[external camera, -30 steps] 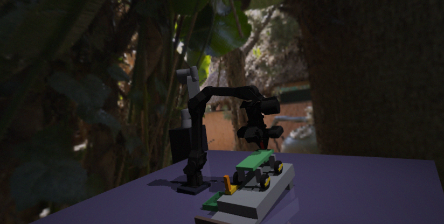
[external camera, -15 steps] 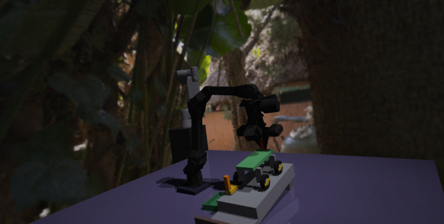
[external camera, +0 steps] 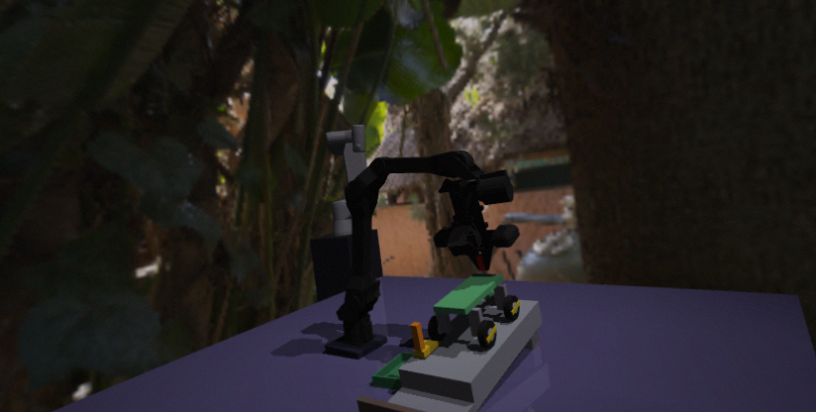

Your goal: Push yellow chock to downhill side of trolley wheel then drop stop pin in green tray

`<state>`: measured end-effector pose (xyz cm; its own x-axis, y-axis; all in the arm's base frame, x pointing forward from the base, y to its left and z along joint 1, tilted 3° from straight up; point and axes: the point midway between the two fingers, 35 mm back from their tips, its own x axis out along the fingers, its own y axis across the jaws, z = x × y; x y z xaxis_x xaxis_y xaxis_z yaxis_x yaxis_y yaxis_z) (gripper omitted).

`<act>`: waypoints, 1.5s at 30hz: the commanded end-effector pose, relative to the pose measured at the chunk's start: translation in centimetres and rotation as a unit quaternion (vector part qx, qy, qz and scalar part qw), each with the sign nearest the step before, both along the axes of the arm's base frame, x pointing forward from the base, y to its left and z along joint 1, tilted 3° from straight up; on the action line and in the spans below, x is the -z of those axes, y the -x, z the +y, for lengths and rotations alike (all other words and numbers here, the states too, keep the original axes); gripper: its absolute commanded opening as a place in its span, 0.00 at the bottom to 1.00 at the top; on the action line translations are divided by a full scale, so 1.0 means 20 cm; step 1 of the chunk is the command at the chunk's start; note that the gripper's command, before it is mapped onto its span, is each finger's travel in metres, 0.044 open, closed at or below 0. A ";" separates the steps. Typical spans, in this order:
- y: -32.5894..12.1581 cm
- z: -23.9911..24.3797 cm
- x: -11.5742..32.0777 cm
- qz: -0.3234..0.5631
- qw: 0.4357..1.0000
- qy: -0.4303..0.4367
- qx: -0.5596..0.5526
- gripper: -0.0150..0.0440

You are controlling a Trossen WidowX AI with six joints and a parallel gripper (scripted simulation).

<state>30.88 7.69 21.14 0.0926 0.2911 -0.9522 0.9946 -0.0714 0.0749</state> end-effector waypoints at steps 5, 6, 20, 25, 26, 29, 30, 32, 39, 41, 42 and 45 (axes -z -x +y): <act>-0.01 0.01 -0.04 -0.005 1.000 -0.002 -0.003 0.25; -0.01 0.01 -0.04 -0.005 1.000 -0.002 -0.003 0.25; -0.01 0.12 -0.05 -0.005 1.000 -0.003 -0.003 0.25; -0.02 0.16 -0.07 -0.005 1.000 -0.004 -0.003 0.25; -0.02 0.16 -0.07 -0.005 1.000 -0.004 -0.003 0.25; 0.00 0.16 -0.06 -0.005 1.000 -0.004 -0.003 0.25; 0.02 0.16 -0.06 -0.004 1.000 -0.004 -0.003 0.25; 0.05 0.16 -0.06 -0.004 1.000 -0.004 -0.003 0.25; 0.16 0.17 -0.03 -0.003 1.000 -0.004 -0.003 0.25; 0.19 0.17 -0.02 -0.003 1.000 -0.004 -0.003 0.25; 0.21 0.18 -0.02 -0.003 1.000 -0.004 -0.003 0.25; 0.26 0.18 -0.02 -0.003 1.000 -0.004 -0.003 0.25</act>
<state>26.73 11.25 21.35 0.0853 0.2985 -0.9506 0.9956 -0.0616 0.0700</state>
